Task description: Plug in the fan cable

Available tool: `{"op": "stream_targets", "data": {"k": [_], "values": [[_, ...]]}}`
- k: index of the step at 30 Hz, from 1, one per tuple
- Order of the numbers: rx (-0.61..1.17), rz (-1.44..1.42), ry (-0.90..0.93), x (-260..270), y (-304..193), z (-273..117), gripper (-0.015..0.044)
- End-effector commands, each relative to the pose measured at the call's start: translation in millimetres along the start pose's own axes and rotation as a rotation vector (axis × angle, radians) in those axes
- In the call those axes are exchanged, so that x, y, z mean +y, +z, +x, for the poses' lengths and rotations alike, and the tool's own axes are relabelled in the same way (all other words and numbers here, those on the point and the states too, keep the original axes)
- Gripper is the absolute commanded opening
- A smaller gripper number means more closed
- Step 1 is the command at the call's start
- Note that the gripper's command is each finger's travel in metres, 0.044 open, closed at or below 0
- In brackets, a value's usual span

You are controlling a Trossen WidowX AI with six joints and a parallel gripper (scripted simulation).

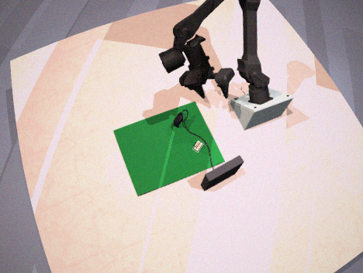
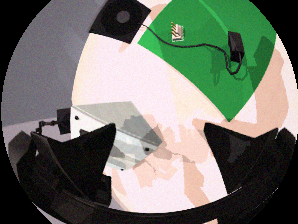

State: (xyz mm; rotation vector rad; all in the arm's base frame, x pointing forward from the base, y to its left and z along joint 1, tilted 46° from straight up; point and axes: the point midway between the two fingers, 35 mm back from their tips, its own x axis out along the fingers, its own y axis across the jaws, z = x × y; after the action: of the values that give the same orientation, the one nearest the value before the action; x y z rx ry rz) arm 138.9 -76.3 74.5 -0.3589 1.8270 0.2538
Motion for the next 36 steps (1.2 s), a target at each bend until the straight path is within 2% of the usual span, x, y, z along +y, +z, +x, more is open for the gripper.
{"op": "stream_targets", "data": {"k": [1,16,31,36], "values": [[0.054,0.032,-0.073,-3,2,-6,0.044],[0.148,0.12,-0.341,-11,12,-30,0.044],[0.115,0.196,-0.645,-13,33,-62,0.044],[0.125,0.185,-0.613,-13,31,-57,0.044]]}}
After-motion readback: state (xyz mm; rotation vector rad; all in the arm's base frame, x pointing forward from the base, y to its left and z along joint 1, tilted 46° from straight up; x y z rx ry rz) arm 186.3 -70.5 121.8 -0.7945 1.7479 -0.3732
